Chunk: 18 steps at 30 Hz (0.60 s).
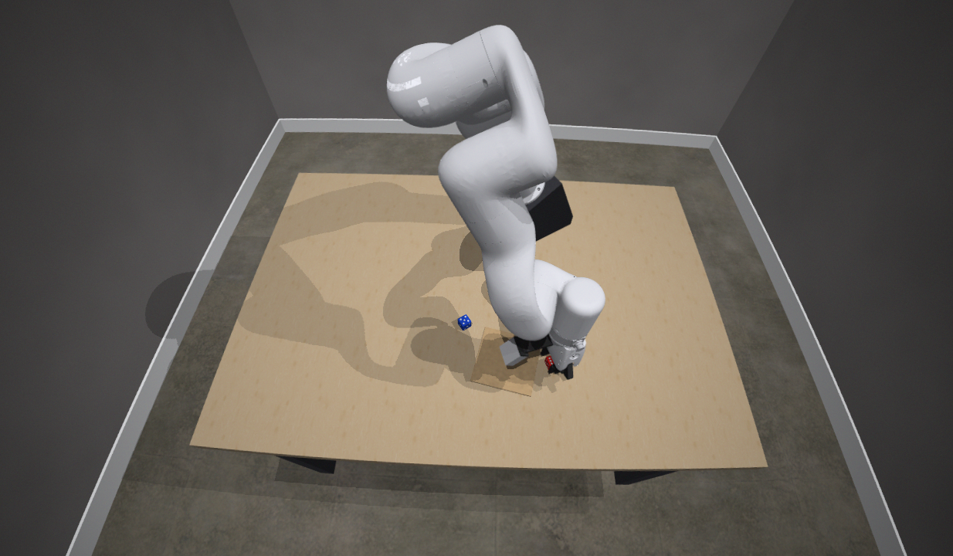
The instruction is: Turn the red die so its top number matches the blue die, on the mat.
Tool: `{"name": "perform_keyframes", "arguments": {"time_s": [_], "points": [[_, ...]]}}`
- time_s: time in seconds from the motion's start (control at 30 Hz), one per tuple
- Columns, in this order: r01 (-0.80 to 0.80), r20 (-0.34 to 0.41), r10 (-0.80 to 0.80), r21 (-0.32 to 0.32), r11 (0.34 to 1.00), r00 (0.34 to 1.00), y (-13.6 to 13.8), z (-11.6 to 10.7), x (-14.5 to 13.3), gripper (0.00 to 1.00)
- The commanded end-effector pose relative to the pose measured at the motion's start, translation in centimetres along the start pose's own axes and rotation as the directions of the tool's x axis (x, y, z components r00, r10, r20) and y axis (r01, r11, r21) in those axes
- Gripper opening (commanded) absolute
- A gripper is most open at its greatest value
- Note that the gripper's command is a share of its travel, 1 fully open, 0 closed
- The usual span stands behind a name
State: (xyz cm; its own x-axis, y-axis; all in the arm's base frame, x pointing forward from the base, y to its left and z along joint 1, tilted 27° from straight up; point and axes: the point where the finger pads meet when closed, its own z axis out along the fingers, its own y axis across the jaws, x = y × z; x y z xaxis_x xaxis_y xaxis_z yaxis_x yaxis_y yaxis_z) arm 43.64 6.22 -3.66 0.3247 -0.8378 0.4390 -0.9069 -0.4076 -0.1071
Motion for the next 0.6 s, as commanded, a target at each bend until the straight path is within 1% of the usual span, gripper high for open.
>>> {"name": "perform_keyframes", "arguments": {"time_s": [0.0,0.3,0.57], "points": [[-0.001,0.0,0.001,0.004,1.0,1.0,-0.15,0.7,0.01,0.42],[-0.001,0.0,0.001,0.004,1.0,1.0,-0.16,1.41,0.01,0.42],[-0.001,0.0,0.001,0.004,1.0,1.0,-0.16,1.47,0.01,0.42]]}}
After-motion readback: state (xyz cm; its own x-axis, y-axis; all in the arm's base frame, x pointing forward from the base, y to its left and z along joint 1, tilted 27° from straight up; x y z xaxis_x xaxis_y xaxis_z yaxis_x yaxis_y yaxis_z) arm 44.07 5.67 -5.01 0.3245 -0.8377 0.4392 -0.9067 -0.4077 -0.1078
